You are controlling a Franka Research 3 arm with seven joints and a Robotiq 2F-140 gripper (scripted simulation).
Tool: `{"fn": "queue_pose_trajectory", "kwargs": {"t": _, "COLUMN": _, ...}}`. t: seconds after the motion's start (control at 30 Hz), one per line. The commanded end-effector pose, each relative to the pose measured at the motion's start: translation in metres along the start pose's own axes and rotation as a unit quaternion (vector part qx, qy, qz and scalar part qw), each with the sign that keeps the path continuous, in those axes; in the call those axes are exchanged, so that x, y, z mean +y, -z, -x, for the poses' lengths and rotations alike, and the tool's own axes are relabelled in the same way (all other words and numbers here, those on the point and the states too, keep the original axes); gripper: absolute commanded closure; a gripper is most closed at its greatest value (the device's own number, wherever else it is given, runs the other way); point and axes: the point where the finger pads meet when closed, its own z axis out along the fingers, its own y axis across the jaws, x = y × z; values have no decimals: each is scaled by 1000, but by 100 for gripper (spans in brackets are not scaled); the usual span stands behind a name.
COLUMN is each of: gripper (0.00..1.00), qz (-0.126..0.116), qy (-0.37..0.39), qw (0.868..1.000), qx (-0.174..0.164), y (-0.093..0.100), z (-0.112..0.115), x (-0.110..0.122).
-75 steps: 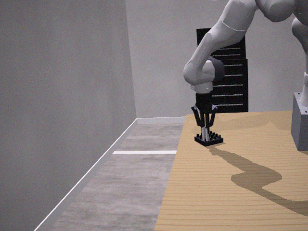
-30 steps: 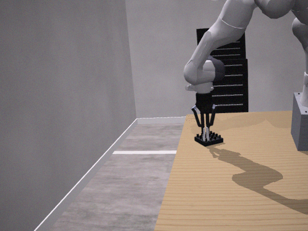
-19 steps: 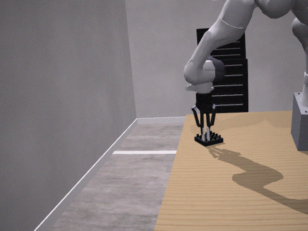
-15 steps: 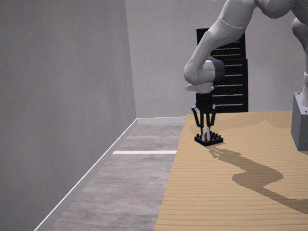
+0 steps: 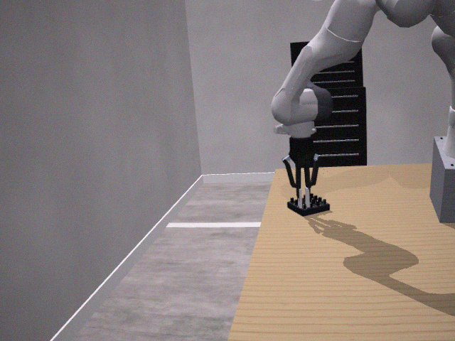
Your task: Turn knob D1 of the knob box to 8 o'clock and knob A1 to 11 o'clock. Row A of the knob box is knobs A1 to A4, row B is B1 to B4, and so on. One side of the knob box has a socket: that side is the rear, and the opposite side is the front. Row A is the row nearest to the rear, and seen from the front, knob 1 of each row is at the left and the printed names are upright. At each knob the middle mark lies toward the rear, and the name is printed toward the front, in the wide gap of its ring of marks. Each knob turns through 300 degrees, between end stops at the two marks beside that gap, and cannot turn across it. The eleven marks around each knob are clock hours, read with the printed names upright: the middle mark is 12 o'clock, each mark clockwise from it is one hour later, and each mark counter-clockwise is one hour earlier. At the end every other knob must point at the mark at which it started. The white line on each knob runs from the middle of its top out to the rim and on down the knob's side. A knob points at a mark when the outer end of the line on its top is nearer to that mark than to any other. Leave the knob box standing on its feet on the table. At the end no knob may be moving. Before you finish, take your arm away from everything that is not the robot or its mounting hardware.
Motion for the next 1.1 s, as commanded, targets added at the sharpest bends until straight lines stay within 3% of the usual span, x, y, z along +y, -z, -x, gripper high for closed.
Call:
{"fn": "queue_pose_trajectory", "kwargs": {"t": 0.0, "gripper": 88, "qz": -1, "qy": 2, "qw": 1000, "qx": 1, "y": 0, "z": -1, "x": 0}}
{"fn": "queue_pose_trajectory", "kwargs": {"t": 0.2, "gripper": 88, "qz": -1, "qy": 2, "qw": 1000, "qx": 1, "y": 4, "z": -1, "x": 0}}
{"fn": "queue_pose_trajectory", "kwargs": {"t": 0.7, "gripper": 88, "qz": -1, "qy": 2, "qw": 1000, "qx": 1, "y": 36, "z": -1, "x": 0}}
{"fn": "queue_pose_trajectory", "kwargs": {"t": 1.07, "gripper": 88, "qz": -1, "qy": 2, "qw": 1000, "qx": 1, "y": 38, "z": -1, "x": 0}}
